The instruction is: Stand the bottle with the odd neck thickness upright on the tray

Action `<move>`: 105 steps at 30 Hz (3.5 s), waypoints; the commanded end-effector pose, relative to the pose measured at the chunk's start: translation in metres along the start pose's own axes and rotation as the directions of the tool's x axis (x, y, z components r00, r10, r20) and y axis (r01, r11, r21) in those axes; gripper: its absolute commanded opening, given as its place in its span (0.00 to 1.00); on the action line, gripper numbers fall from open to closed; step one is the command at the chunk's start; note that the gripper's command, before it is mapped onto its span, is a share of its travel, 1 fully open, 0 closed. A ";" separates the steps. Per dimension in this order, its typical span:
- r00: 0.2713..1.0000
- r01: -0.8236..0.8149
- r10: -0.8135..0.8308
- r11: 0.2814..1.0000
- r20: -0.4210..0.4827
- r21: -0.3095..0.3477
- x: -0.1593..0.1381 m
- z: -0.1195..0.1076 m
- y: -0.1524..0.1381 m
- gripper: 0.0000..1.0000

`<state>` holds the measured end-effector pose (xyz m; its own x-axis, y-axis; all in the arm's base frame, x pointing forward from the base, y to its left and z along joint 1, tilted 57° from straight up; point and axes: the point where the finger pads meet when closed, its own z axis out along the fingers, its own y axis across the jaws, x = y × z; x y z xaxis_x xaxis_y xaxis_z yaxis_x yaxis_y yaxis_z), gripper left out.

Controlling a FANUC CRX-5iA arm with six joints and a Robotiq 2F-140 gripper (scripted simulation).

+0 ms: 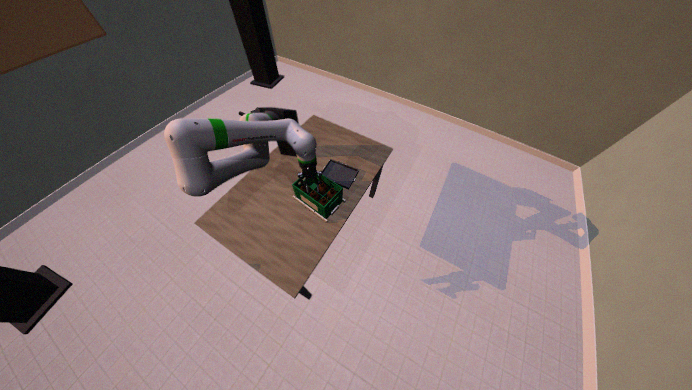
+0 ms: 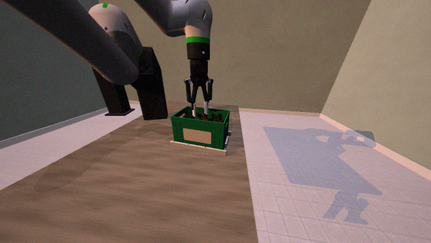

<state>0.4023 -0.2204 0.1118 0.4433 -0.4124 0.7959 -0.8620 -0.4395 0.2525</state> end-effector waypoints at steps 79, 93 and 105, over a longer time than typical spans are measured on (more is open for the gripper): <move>1.000 0.000 0.000 1.000 -0.001 0.001 0.000 0.005 -0.001 0.44; 1.000 0.000 0.000 1.000 -0.001 0.001 0.000 0.019 -0.001 0.44; 1.000 0.000 0.000 1.000 -0.001 0.001 0.000 0.031 -0.001 0.44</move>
<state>0.4100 -0.2437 0.0957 0.4435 -0.4125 0.7957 -0.8620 -0.4394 0.2526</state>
